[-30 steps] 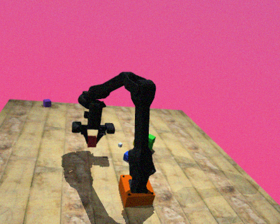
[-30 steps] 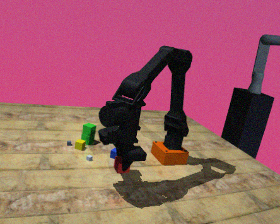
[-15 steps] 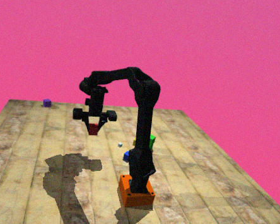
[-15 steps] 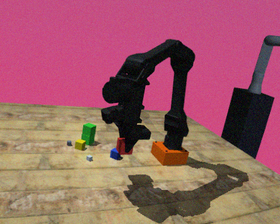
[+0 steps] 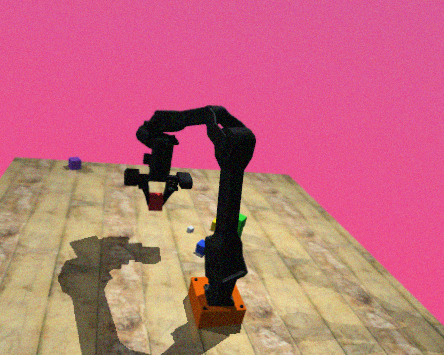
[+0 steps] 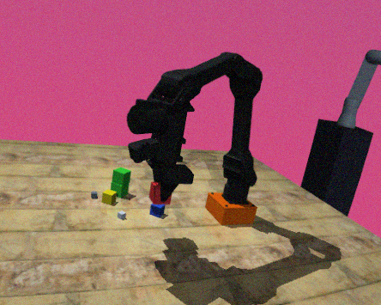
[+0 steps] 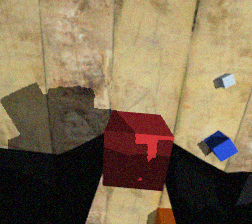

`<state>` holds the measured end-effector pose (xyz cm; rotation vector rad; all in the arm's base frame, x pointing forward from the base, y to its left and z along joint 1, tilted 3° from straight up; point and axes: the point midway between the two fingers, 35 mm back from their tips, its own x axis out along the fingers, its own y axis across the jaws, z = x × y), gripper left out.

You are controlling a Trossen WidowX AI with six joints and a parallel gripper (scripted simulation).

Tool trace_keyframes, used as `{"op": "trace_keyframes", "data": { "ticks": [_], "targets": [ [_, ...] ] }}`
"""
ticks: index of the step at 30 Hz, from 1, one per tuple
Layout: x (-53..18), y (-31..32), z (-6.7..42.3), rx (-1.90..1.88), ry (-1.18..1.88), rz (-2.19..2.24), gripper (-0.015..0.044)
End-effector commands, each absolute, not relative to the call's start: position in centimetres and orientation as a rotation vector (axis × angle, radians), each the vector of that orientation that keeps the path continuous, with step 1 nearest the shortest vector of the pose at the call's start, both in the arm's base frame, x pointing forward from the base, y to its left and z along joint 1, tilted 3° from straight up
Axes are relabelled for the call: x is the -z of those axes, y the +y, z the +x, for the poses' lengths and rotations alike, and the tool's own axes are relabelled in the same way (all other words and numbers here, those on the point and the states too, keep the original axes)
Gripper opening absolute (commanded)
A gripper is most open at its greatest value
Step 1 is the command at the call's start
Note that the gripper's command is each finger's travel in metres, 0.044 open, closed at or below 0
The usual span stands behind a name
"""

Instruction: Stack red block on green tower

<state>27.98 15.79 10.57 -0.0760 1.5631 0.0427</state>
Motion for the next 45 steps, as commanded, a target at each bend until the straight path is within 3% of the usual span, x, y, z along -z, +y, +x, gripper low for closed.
{"op": "trace_keyframes", "data": {
  "ticks": [1,22,45],
  "targets": [
    [-10.7,13.9,29.2,-0.040,1.561,-0.077,0.0000],
    [-11.3,3.2,33.1,-0.061,1.545,-0.087,0.0000],
    [-11.7,-10.1,33.0,-0.032,1.554,-0.106,0.0000]
  ]
}}
